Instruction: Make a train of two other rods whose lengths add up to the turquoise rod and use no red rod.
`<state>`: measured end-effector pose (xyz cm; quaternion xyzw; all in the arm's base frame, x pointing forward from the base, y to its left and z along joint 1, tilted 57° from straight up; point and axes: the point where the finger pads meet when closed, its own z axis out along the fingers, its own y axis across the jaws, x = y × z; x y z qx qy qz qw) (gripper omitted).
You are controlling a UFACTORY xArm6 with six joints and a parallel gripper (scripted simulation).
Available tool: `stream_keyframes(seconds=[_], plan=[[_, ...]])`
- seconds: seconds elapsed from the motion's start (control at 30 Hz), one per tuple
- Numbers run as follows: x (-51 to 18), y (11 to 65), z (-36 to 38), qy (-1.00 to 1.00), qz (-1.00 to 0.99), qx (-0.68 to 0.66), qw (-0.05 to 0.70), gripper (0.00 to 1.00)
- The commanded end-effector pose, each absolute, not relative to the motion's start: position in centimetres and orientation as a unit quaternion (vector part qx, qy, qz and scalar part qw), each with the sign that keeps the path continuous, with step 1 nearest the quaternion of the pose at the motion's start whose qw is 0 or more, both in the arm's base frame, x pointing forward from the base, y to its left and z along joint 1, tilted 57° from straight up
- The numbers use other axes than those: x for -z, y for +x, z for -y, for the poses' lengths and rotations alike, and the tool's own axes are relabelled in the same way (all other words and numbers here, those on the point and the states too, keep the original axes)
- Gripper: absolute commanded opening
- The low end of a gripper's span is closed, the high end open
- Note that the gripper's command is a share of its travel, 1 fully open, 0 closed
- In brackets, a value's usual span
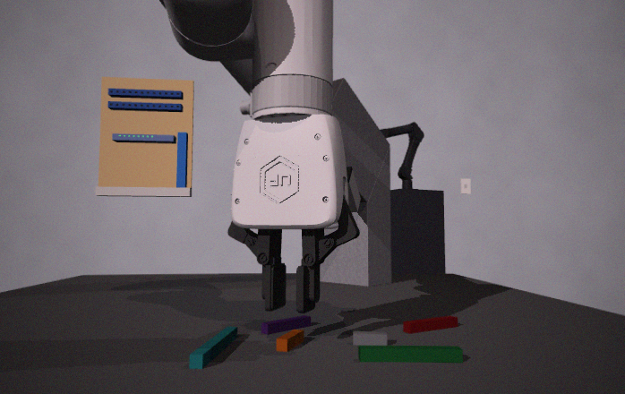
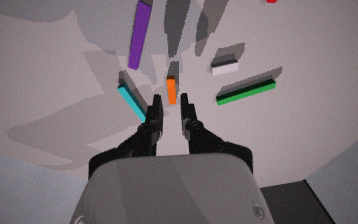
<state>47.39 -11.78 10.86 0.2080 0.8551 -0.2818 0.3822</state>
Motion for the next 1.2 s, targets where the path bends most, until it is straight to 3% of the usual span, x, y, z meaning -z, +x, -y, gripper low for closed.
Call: stream_keyframes(seconds=[0.0,1.17], plan=[[-10.66,47.66,12.00,0.208,-0.855,0.281,0.383,0.24],[-10.04,48.25,12.71,0.208,-0.855,0.281,0.383,0.24]])
